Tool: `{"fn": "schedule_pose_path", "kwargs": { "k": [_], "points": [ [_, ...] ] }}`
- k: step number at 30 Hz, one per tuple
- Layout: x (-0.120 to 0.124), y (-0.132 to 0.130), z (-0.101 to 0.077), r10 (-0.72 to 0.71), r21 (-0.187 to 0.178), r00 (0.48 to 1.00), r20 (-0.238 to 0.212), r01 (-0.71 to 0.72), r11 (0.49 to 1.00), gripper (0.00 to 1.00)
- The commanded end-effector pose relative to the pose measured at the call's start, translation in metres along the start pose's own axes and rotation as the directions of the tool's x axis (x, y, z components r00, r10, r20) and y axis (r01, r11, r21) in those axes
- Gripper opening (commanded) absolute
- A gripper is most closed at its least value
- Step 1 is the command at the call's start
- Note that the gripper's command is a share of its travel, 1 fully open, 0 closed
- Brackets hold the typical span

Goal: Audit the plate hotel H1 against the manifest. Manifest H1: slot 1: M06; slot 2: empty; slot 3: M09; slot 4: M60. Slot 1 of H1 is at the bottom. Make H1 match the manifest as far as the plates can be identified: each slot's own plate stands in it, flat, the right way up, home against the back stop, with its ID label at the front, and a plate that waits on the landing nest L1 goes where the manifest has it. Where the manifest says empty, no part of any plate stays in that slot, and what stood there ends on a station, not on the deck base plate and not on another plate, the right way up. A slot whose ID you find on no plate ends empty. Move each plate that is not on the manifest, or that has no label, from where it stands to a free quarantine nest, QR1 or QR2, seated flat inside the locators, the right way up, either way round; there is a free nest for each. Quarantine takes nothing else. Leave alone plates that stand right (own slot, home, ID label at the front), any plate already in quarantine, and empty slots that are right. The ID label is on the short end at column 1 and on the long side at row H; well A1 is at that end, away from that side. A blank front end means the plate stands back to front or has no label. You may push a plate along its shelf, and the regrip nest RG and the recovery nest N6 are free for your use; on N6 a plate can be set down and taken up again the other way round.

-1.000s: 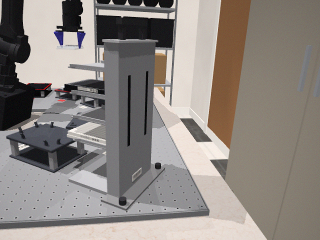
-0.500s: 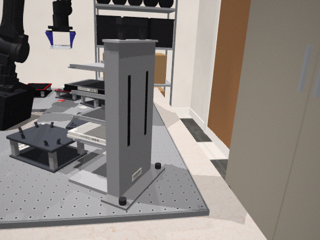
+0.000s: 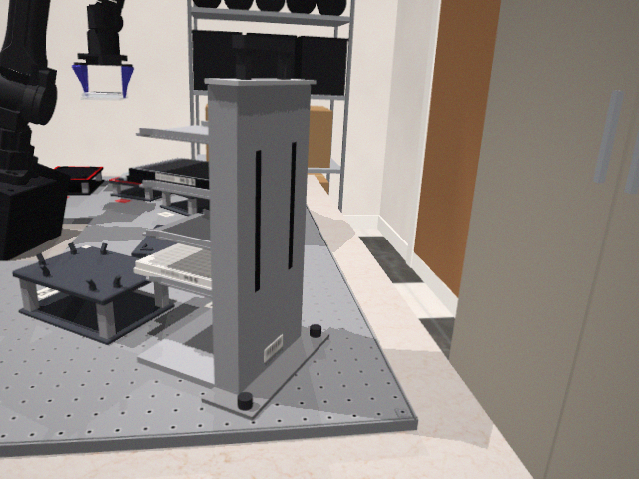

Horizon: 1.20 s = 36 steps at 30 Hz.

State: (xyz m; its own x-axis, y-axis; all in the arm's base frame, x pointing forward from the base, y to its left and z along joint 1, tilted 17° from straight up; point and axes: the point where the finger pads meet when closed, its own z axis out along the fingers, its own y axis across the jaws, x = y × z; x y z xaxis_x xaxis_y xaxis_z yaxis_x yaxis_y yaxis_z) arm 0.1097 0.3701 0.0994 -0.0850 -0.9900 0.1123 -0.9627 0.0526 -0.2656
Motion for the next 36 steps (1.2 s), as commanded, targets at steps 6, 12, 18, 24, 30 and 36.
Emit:
{"fn": "schedule_pose_path", "kwargs": {
  "k": [6,12,18,24,30,36],
  "points": [
    [-0.037,0.014,-0.027,0.043,0.0,0.995,0.085,-0.043,0.999,0.86],
    [-0.044,0.033,-0.027,0.042,-0.003,0.996,0.082,-0.042,0.999,0.86],
    [-0.051,0.05,-0.027,0.042,-0.005,0.996,0.083,-0.042,0.999,0.86],
    [-0.057,0.066,-0.027,0.042,-0.007,0.996,0.082,-0.041,0.999,0.86],
    [-0.064,0.086,-0.027,0.041,-0.009,0.996,0.079,-0.04,0.999,0.86],
    [-0.068,0.099,-0.027,0.039,-0.01,0.996,0.075,-0.039,0.999,0.86]
  ]
}}
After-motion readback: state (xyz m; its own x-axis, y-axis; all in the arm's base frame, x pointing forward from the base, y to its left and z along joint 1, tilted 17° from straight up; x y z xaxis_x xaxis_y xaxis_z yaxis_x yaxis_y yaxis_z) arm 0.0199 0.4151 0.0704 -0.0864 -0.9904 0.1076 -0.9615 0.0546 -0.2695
